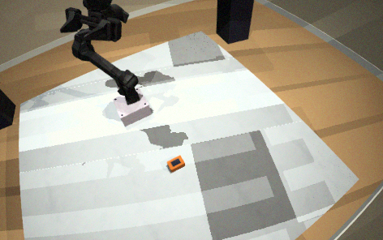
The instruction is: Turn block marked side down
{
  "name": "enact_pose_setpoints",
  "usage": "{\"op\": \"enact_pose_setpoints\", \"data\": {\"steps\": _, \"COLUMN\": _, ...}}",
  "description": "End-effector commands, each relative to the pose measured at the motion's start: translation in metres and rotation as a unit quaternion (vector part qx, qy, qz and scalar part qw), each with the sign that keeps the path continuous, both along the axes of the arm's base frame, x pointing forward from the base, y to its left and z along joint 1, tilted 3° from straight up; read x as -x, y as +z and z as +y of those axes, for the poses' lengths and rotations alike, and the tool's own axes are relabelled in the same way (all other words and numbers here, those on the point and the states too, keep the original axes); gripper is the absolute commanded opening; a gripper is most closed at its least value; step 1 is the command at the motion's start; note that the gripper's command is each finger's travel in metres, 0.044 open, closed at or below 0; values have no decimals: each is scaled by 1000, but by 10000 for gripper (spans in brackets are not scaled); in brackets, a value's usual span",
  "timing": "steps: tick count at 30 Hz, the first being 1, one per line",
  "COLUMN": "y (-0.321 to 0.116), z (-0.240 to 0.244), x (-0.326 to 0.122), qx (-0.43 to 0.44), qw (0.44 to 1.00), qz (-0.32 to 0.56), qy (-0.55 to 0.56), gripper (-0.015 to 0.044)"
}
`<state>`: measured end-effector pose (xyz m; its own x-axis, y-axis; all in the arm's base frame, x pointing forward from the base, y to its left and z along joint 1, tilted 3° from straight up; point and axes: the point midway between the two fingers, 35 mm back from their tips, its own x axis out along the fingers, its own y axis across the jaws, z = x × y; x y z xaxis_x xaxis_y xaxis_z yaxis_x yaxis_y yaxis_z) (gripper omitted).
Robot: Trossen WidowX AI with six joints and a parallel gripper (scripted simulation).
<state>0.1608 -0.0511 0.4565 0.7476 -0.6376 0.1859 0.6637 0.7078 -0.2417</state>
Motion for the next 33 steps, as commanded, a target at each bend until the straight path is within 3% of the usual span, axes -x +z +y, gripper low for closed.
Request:
{"op": "enact_pose_setpoints", "data": {"steps": 1, "y": 0, "z": 1, "x": -1, "qx": 3, "qw": 1000, "qz": 1, "qy": 0, "gripper": 426}}
{"op": "enact_pose_setpoints", "data": {"steps": 9, "y": 10, "z": 60, "x": -70, "qx": 133, "qw": 988, "qz": 54, "qy": 53, "gripper": 440}}
{"op": "enact_pose_setpoints", "data": {"steps": 17, "y": -43, "z": 116, "x": -171, "qx": 188, "qw": 955, "qz": 171, "qy": 153, "gripper": 440}}
{"op": "enact_pose_setpoints", "data": {"steps": 25, "y": -138, "z": 130, "x": -240, "qx": 138, "qw": 912, "qz": 315, "qy": 225, "gripper": 440}}
{"op": "enact_pose_setpoints", "data": {"steps": 33, "y": -266, "z": 130, "x": -264, "qx": -12, "qw": 826, "qz": 498, "qy": 266, "gripper": 440}}
